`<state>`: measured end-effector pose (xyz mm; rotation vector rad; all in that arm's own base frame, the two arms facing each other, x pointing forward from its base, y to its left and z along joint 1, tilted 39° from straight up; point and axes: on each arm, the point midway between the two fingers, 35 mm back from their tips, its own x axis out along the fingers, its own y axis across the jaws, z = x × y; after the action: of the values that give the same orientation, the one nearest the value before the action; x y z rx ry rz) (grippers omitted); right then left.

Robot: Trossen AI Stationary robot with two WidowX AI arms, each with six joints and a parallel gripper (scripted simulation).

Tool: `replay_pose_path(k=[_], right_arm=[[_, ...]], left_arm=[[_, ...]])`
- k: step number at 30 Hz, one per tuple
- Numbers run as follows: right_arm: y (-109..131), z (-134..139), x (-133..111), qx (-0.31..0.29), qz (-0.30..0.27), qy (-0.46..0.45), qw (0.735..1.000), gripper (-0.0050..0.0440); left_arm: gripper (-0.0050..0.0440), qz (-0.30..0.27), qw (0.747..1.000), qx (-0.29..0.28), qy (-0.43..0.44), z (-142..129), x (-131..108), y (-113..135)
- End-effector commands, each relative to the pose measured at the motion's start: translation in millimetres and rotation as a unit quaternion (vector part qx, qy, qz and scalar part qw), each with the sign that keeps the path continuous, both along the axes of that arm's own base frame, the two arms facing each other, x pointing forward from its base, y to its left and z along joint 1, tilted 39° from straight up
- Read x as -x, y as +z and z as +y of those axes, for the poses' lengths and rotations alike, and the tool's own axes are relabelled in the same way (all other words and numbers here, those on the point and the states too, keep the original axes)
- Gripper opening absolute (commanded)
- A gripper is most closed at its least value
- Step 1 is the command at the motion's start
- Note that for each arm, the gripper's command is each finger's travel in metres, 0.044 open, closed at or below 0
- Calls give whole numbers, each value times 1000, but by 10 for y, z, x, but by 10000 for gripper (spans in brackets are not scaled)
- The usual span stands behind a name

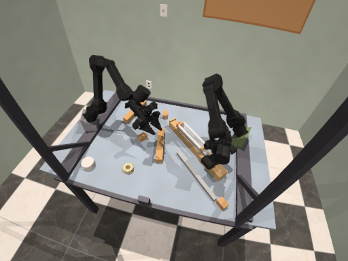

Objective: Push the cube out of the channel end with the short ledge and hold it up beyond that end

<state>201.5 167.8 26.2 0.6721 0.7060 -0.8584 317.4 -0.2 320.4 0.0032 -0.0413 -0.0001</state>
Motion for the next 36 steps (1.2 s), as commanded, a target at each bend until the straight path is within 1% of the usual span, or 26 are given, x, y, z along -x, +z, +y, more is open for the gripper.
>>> replay_pose_path(k=[1, 31, 33, 36], right_arm=[[72, -25, -24, -5, -6, 1, 1000, 0], [224, -224, -98, -5, -7, 0, 1000, 0], [208, -204, -87, -5, -7, 1, 1000, 0], [255, -153, -56, -7, -6, 2, 1000, 0]], left_arm=[[327, -12, 1000, 1, -1, -4, 23, 88], [327, -12, 1000, 1, -1, -4, 23, 88], [327, -12, 1000, 1, -1, -4, 23, 88], [327, -12, 1000, 1, -1, -4, 23, 88]])
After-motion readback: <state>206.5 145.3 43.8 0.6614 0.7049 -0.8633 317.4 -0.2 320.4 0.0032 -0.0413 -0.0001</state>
